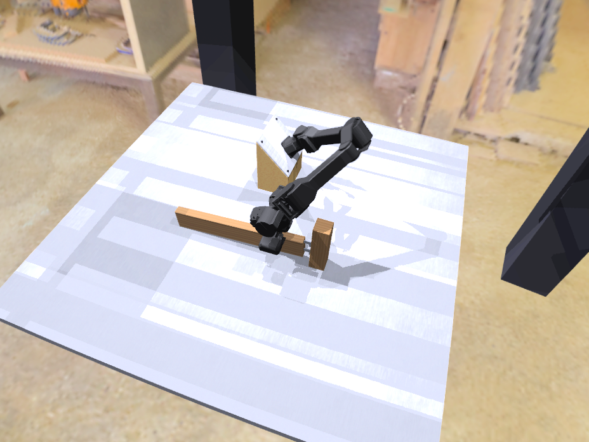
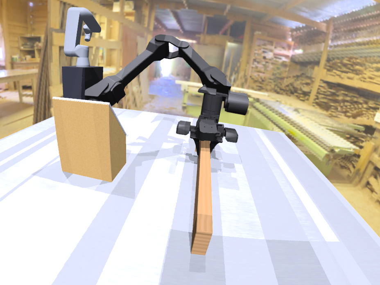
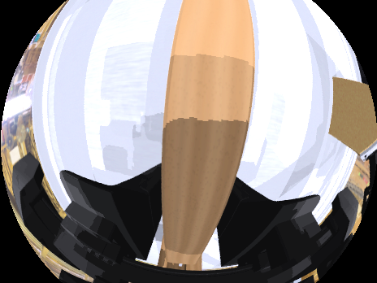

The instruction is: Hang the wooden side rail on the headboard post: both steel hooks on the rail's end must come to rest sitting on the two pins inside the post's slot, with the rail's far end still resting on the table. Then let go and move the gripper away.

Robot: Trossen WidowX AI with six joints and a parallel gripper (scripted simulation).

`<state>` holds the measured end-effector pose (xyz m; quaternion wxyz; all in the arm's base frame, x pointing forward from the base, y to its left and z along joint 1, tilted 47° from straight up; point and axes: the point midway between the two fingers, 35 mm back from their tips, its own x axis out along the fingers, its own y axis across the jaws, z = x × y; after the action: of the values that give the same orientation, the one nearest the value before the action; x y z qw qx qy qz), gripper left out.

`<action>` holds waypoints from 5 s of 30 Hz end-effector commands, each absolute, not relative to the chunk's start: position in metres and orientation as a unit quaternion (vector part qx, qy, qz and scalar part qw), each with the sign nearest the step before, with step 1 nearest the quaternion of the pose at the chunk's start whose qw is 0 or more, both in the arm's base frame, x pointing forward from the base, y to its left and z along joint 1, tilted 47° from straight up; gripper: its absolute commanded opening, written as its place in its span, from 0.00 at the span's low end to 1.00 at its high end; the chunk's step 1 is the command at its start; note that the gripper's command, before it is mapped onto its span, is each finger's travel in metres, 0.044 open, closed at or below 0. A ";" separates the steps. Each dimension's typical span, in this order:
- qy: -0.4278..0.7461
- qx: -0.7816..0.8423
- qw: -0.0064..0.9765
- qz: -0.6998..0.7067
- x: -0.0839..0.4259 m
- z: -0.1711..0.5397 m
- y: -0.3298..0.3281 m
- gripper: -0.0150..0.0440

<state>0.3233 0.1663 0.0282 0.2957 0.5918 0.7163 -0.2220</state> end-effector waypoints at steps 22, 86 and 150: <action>0.714 0.595 0.295 -0.222 0.325 0.033 0.167 0.25; 0.714 0.595 0.295 -0.222 0.324 0.037 0.172 0.25; 0.714 0.595 0.295 -0.222 0.323 0.043 0.176 0.25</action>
<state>0.3213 0.1770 0.0400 0.2949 0.5916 0.7166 -0.2227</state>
